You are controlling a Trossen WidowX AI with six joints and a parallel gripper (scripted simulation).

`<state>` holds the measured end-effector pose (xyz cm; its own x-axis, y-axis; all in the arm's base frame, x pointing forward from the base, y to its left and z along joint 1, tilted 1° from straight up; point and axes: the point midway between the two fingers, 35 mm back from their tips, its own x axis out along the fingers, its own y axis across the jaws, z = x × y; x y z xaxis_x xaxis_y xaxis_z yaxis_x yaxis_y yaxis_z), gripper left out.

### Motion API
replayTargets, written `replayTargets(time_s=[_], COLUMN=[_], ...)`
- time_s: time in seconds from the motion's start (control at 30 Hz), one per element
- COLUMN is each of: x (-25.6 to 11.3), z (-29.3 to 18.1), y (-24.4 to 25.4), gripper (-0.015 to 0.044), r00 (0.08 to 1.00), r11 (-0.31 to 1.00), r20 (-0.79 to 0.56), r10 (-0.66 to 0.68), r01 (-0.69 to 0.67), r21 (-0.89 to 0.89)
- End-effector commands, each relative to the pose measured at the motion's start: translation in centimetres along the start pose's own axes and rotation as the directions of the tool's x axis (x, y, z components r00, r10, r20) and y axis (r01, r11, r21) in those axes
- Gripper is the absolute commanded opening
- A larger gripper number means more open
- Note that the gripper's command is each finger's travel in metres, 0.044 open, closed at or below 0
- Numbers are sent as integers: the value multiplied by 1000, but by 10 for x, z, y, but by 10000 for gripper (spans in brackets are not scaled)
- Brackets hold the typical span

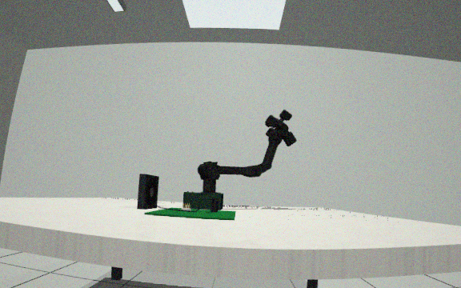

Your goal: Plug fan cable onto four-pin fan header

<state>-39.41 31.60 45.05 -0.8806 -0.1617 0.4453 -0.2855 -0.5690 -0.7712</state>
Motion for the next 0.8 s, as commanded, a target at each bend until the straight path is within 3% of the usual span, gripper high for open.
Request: replayTargets(time_s=[0.0, 0.1, 0.23, 0.37, 0.57, 0.77], x=[0, 4, 20, 26, 24, 1], z=[0, 11, 78, 128, 229, 324], y=[0, -3, -16, -24, -35, -43], gripper=[426, 440, 440, 440, 440, 440], r00=[1000, 1000, 988, 967, 888, 764], r11=[1000, 998, 917, 791, 400, -68], r20=[0, 21, 149, 245, 443, 626], r10=[0, -8, -50, -76, -120, -155], r01=[0, 9, 104, 208, 452, 624], r21=[0, -60, -385, -575, -797, -778])
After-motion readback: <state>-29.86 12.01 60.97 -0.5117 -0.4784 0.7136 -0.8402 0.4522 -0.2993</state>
